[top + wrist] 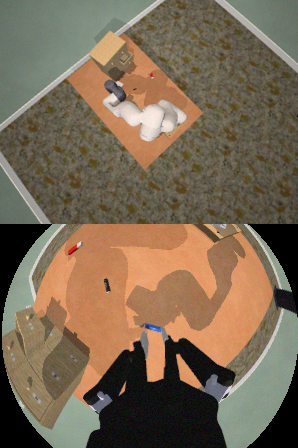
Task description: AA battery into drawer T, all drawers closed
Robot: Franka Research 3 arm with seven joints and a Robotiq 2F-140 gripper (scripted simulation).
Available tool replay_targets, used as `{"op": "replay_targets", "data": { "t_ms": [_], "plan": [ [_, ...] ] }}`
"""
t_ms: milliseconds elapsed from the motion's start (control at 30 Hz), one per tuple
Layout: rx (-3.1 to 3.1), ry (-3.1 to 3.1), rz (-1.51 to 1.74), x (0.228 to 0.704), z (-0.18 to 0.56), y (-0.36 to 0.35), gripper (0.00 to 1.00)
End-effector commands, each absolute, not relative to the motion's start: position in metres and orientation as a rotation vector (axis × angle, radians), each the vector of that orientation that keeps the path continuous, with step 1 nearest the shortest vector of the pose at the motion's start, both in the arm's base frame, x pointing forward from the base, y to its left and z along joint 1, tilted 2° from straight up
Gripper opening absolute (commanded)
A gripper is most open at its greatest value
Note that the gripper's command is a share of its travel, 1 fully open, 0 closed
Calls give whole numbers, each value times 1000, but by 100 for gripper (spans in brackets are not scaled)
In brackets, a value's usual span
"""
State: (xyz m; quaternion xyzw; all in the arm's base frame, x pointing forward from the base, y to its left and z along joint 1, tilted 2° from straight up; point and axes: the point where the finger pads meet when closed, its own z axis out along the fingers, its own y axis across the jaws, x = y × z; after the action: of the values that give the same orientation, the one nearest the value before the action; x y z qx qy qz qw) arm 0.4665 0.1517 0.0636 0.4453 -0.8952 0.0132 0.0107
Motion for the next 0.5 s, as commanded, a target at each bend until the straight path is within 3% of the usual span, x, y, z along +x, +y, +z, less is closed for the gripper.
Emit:
{"op": "replay_targets", "data": {
  "t_ms": [0, 467],
  "plan": [
    [1430, -2775, 47, 467, 63, 150, 20],
    [1611, -2672, 45, 467, 63, 150, 20]
  ]
}}
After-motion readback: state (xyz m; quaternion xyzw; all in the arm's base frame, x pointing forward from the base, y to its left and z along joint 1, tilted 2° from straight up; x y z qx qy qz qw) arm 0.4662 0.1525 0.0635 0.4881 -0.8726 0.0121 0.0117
